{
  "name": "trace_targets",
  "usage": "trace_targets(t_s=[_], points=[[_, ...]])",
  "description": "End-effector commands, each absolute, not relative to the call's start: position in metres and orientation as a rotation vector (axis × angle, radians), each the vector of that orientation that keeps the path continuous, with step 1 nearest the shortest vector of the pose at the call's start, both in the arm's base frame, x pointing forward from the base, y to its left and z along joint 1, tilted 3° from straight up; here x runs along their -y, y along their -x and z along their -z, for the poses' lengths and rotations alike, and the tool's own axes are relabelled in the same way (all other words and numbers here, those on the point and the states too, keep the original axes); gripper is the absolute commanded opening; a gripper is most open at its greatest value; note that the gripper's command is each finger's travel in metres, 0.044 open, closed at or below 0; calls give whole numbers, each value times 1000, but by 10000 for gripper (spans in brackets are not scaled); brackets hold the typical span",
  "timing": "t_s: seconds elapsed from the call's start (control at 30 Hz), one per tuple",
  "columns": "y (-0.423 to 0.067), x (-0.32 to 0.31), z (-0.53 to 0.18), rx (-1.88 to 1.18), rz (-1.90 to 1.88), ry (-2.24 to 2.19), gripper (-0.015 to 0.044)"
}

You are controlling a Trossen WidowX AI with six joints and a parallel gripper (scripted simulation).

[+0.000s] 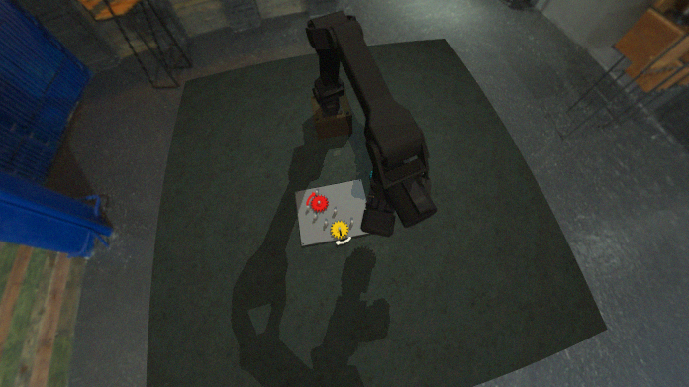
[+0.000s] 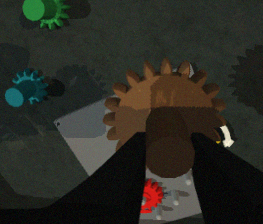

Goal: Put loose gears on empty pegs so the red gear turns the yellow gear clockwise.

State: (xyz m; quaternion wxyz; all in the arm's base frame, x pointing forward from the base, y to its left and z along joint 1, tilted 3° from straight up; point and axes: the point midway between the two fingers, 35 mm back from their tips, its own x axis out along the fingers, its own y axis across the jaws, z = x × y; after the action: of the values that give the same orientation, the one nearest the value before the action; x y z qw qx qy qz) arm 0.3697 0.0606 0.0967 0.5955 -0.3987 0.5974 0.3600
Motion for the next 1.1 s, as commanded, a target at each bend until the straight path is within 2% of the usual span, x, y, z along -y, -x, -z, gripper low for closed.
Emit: trace_targets(t_s=[0.0,1.07], points=[[-367,-53,-92,-1389,-840,929,0],[-346,14,-56,-1396,-828,927,0]])
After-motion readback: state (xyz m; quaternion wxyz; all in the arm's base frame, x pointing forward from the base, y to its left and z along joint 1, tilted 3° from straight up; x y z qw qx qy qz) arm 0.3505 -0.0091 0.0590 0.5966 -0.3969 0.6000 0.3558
